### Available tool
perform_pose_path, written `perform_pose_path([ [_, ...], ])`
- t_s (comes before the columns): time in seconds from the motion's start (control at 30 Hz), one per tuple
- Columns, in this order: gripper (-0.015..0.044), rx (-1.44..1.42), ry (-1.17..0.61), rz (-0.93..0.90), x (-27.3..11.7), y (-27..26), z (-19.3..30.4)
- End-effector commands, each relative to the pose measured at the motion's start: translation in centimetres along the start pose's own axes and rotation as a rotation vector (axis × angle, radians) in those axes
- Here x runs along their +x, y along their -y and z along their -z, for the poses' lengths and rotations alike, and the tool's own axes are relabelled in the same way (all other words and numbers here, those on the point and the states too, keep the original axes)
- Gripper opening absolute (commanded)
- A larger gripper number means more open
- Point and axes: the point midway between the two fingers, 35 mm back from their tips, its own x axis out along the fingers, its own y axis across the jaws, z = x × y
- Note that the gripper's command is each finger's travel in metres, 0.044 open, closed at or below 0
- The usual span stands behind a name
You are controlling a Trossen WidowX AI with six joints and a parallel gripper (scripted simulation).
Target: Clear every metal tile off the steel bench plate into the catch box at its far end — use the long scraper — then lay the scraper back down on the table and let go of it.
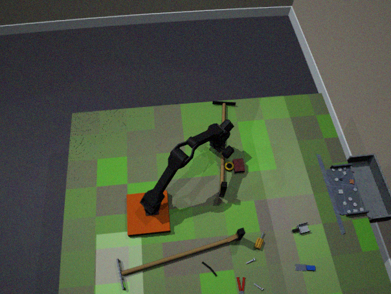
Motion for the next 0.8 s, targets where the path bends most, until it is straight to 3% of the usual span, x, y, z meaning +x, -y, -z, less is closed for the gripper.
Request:
perform_pose_path([
  [0.0,0.0,-0.004,0.004,-0.003,-0.1,0.3,-0.4],
  [0.77,0.0,-0.004,0.006,-0.001,0.2,2.0,-1.9],
])
